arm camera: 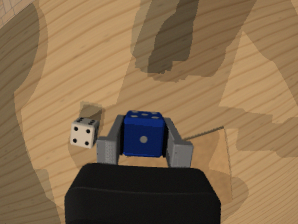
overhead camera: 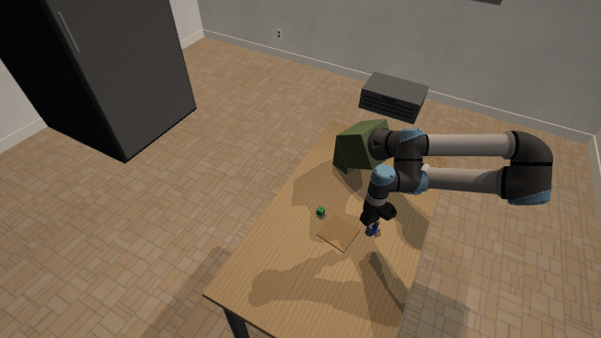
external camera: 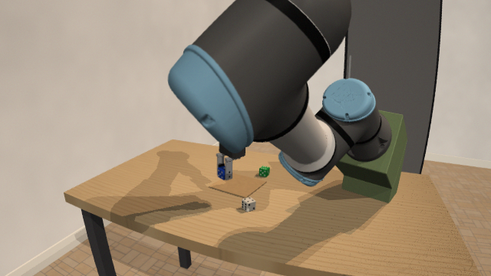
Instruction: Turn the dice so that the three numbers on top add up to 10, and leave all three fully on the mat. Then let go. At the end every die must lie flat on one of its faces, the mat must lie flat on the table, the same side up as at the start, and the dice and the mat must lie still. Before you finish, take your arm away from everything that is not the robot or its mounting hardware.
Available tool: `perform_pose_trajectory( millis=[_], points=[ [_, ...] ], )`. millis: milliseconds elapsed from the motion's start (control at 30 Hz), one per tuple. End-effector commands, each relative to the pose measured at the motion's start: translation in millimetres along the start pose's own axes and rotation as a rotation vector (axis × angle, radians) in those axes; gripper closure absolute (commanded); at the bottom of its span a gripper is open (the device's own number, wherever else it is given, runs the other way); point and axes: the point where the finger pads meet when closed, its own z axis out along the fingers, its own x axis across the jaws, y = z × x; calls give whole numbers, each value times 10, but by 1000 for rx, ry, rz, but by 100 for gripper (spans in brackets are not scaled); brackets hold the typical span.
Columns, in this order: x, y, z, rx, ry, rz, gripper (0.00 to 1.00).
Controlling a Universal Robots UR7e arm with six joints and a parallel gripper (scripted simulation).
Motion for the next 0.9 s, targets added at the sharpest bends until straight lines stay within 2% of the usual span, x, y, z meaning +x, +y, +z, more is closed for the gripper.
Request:
perform_pose_trajectory(
  millis=[0,233,700,867],
  points=[
    [-20,3,-127,3,-3,-1,43],
    [-20,3,-190,3,-3,-1,43],
    [-18,7,-195,3,-3,-3,43],
    [39,129,-207,2,-3,-50,43]
  ],
)
